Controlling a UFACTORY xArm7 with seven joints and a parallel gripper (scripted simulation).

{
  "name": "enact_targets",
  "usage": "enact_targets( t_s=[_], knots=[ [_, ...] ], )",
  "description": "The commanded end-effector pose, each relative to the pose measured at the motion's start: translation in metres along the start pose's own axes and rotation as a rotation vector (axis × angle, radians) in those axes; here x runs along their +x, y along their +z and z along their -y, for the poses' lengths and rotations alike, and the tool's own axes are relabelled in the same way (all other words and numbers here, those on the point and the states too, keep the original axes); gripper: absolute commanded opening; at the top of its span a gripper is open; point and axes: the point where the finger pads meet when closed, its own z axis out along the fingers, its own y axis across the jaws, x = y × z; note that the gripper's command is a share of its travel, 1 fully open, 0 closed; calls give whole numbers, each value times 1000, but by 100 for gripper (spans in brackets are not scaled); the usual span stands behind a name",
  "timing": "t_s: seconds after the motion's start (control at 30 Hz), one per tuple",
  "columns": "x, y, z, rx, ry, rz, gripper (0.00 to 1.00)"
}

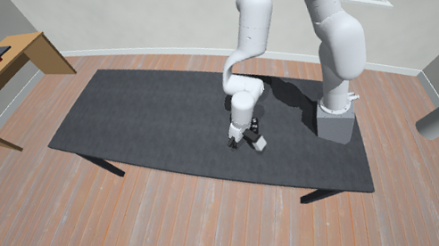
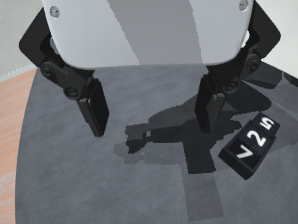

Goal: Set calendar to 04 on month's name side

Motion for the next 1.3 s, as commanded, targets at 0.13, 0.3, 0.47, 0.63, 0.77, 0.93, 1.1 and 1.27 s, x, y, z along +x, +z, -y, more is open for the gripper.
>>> enact_targets(
  t_s=[0.13,0.3,0.47,0.63,0.77,0.93,1.1,1.27],
  knots=[
    [0,18,-1,-2,-1,1,100],
    [0,23,-1,-2,-1,1,100],
    [0,23,-1,-2,-1,1,100],
    [0,23,-1,-2,-1,1,100],
    [0,23,-1,-2,-1,1,100],
    [0,23,-1,-2,-1,1,100],
    [0,23,-1,-2,-1,1,100],
    [0,23,-1,-2,-1,1,100]
  ],
)
